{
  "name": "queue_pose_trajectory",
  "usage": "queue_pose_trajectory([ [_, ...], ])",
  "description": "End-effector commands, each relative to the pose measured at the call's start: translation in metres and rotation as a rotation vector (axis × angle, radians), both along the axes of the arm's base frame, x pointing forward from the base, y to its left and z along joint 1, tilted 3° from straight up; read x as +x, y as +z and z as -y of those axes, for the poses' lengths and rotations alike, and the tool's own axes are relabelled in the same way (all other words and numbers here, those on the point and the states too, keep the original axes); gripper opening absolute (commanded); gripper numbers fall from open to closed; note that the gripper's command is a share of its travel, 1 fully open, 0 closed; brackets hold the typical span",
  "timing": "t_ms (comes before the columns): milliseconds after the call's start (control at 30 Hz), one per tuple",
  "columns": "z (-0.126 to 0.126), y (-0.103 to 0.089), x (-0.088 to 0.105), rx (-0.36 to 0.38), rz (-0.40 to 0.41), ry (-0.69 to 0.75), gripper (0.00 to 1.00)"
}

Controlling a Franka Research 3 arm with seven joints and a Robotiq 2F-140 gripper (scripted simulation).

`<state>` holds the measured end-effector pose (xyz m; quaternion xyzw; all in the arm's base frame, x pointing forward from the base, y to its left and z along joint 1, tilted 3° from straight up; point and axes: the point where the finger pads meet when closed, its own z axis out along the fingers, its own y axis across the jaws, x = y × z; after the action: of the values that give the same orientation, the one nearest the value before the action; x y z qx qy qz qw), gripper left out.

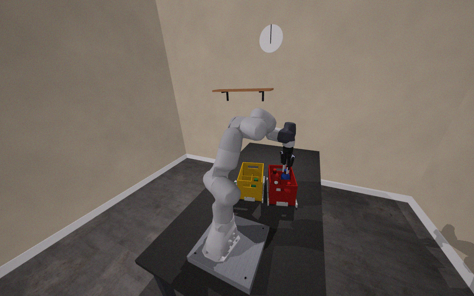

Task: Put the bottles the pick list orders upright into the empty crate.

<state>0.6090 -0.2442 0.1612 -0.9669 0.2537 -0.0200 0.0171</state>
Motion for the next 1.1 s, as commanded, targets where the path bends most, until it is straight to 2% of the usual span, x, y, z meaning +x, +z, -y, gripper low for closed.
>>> queue_pose_trajectory([
  [0, -0.002, 0.001, 0.001, -0.001, 0.002, 0.002, 0.00],
  [333, -0.002, 0.001, 0.001, -0.001, 0.002, 0.002, 0.00],
  [1067, -0.001, 0.035, 0.000, -0.001, 0.002, 0.002, 0.00],
])
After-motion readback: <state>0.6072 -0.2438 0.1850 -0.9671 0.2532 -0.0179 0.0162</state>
